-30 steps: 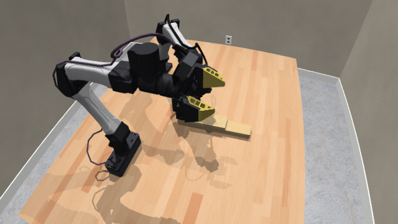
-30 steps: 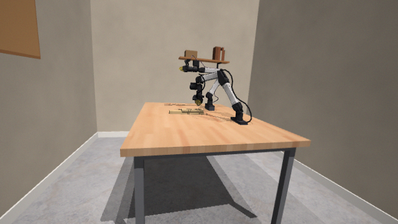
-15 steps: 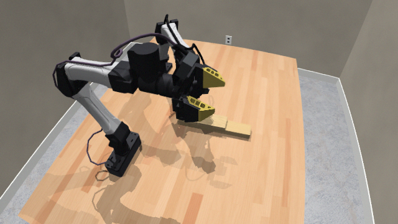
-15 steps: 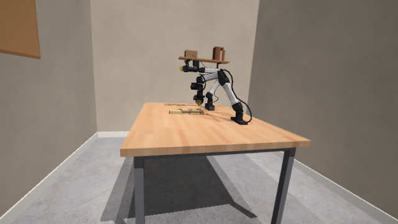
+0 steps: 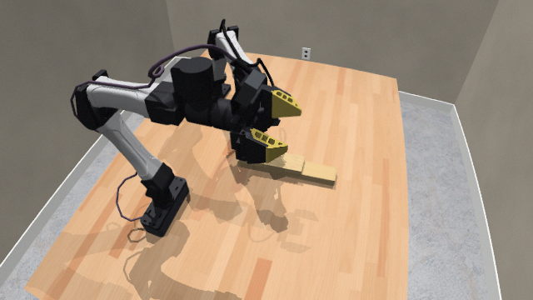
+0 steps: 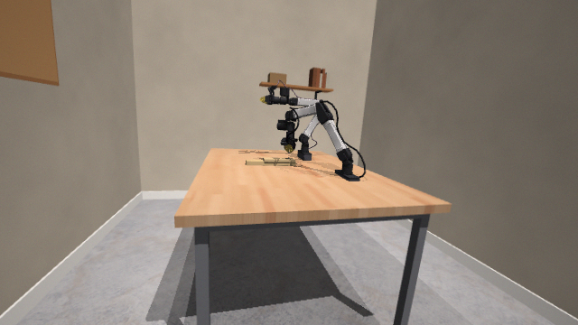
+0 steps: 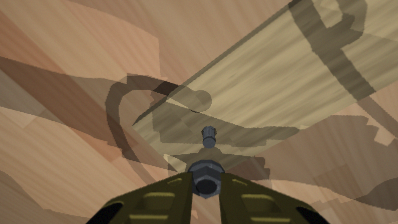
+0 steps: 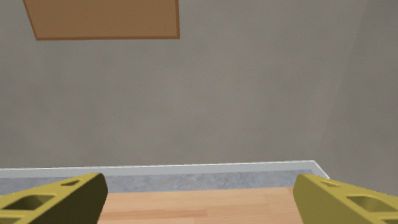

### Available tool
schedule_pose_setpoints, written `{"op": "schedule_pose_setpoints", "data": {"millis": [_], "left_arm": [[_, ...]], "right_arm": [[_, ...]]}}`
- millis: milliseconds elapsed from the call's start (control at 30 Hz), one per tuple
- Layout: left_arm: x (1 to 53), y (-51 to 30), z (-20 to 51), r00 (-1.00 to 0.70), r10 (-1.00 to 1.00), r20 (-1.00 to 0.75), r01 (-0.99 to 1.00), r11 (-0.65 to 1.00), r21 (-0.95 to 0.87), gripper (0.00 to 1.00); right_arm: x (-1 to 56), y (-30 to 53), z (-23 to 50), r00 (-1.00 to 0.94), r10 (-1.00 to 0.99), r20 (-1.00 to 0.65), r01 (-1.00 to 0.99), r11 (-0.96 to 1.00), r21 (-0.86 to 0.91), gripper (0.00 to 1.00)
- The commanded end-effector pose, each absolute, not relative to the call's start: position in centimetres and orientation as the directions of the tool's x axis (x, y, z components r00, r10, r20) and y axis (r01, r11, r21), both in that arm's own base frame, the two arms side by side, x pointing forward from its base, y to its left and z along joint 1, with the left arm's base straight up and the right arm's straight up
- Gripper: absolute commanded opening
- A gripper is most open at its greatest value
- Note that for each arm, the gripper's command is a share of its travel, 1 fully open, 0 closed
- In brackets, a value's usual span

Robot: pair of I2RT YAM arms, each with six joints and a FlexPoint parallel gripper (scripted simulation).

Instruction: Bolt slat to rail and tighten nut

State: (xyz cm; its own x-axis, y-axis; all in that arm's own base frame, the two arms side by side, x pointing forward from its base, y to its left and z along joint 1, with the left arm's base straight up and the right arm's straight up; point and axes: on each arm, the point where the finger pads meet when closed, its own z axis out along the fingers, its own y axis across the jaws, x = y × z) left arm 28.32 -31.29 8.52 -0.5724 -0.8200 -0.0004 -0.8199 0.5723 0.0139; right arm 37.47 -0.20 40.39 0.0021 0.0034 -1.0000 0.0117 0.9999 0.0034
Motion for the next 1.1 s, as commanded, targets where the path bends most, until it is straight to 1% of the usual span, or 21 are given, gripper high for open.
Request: {"op": "schedule_pose_setpoints", "data": {"millis": [0,1067], "left_arm": [[28.5,-31.6,9.2,-0.570,-0.822,0.002,-0.822,0.570,-0.010,0.14],[28.5,-31.7,7.3,-0.570,-0.822,0.002,-0.822,0.570,-0.009,0.14]], "right_arm": [[37.5,0.0,40.5,0.008,0.000,-1.000,0.000,1.000,0.000,1.00],[37.5,0.0,40.5,0.008,0.000,-1.000,0.000,1.000,0.000,1.00]]}}
